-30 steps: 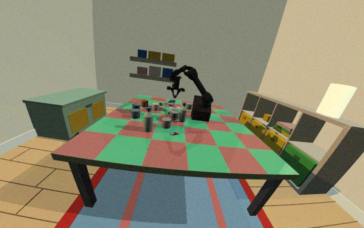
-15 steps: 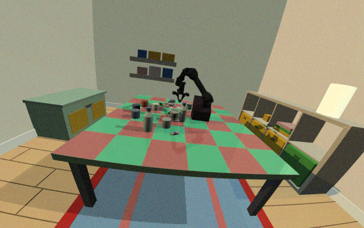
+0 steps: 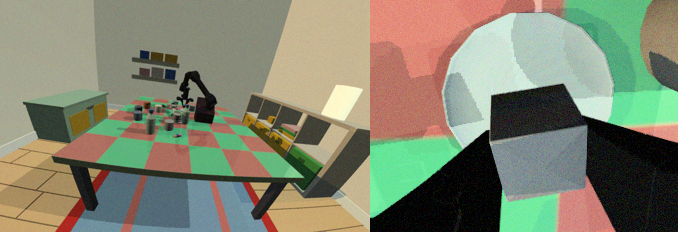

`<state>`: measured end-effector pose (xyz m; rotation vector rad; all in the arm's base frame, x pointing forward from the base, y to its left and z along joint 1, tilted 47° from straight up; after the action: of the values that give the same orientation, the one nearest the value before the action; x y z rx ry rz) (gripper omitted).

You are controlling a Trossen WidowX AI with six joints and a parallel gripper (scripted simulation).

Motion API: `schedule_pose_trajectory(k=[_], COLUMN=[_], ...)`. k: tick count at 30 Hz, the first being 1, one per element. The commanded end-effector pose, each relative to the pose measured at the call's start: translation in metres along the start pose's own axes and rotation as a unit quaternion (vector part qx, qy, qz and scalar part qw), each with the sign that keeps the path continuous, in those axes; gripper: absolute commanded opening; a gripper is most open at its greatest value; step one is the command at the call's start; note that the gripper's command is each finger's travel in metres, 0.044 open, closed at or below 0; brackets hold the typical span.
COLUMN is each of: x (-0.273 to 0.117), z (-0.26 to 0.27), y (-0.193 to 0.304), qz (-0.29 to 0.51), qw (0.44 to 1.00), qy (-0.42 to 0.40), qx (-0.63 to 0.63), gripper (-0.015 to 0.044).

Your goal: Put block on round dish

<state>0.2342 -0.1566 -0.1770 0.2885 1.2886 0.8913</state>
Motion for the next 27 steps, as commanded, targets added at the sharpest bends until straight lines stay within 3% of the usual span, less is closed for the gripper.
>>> schedule_pose_trajectory(k=[1, 19, 27], x=[0.016, 0.037, 0.032], z=[-0.001, -0.001, -0.002], y=[0.003, 0.003, 0.003], qz=[0.006, 0.006, 0.005], qw=[1.0, 1.0, 1.0], qy=[-0.001, -0.001, 0.001], qx=[0.005, 0.005, 0.002], gripper=[0.0, 0.0, 0.021])
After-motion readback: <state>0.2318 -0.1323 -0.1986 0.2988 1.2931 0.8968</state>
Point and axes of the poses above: the point midway between the two fingers, 35 mm back from their tips, its own x axis out along the fingers, its own z axis across the jaws, y = z × x, the point moved 5 cm from there along -x, back along the fingers, and after that the axes turned 15 degrees about -x, right-handed, at the moved point
